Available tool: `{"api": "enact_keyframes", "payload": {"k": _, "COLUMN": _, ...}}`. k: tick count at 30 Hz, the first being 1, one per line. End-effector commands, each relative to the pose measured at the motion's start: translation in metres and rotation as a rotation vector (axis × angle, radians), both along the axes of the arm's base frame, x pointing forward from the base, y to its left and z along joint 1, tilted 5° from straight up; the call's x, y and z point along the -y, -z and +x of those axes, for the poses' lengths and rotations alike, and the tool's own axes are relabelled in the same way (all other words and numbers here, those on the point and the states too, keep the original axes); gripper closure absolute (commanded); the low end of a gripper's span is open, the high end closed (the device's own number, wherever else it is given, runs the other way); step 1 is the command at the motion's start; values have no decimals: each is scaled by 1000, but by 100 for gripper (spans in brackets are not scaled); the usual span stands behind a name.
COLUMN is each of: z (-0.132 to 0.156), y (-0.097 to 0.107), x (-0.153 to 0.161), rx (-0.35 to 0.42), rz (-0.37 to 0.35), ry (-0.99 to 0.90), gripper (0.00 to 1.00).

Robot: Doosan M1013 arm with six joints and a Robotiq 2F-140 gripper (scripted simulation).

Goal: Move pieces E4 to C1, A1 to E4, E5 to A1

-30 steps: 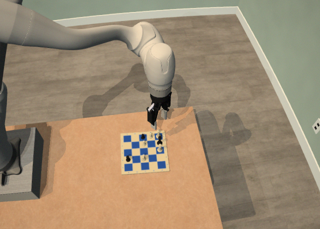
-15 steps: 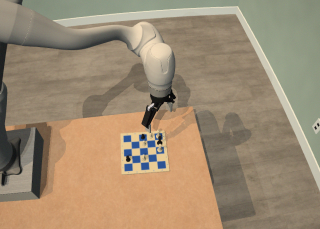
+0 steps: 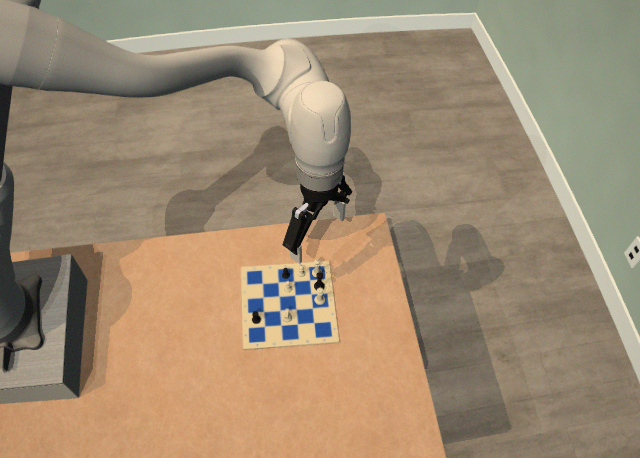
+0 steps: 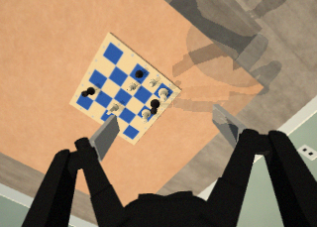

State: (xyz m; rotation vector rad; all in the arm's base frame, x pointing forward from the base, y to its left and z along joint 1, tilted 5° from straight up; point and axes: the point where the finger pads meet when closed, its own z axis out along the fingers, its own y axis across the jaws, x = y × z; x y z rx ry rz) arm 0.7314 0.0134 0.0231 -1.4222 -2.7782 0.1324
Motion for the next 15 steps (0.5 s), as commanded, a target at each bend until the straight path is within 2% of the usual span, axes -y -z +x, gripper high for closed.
{"api": "enact_keyframes", "payload": {"k": 1, "z": 0, "y": -5, "x": 0, "rx": 0, "rz": 0, "ry": 0, "gripper": 0}}
{"api": "enact_keyframes", "payload": {"k": 9, "z": 1, "y": -25, "x": -2, "rx": 0, "rz": 0, "ry": 0, "gripper": 0}}
{"api": "enact_keyframes", "payload": {"k": 15, "z": 2, "y": -31, "x": -2, "rx": 0, "rz": 0, "ry": 0, "gripper": 0}}
